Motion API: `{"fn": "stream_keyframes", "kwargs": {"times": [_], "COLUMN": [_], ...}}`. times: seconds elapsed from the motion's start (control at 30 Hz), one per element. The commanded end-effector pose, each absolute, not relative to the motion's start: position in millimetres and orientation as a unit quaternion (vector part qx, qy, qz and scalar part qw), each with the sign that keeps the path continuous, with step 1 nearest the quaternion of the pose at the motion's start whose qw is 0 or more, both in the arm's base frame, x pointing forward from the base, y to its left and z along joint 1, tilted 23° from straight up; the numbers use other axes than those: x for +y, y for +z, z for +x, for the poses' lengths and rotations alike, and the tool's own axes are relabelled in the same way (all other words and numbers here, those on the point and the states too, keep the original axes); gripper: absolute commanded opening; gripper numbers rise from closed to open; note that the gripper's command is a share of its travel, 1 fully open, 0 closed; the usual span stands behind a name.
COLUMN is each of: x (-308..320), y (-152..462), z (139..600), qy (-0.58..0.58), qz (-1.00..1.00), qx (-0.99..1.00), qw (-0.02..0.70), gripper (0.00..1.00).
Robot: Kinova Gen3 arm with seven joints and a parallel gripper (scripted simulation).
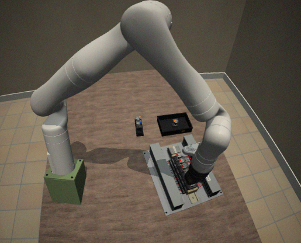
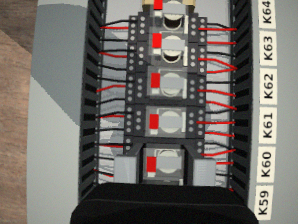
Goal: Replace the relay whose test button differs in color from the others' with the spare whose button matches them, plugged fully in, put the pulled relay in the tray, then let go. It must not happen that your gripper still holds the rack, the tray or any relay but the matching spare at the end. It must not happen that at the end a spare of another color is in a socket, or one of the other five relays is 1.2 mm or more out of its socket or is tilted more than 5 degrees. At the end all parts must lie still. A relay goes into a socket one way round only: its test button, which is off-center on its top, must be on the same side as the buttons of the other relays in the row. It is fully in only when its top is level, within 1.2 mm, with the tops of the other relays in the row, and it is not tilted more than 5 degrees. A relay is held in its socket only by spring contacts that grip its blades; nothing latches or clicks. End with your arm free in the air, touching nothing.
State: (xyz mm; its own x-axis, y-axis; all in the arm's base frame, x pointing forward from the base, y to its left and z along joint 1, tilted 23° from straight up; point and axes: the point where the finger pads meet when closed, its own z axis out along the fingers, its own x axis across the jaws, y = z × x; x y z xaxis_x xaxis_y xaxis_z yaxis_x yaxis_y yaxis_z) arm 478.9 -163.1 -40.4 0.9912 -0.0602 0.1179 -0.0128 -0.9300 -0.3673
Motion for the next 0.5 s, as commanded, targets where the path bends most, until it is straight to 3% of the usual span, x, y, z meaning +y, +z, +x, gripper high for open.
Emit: {"fn": "stream_keyframes", "kwargs": {"times": [0.0, 0.47], "x": [-163.4, -163.3], "y": [-41.3, -41.5], "z": [480.0, 480.1], "qy": [-0.066, -0.065], "qz": [-0.980, -0.980], "qx": [0.021, 0.021], "qw": [0.187, 0.187], "gripper": [0.00, 0.00]}}
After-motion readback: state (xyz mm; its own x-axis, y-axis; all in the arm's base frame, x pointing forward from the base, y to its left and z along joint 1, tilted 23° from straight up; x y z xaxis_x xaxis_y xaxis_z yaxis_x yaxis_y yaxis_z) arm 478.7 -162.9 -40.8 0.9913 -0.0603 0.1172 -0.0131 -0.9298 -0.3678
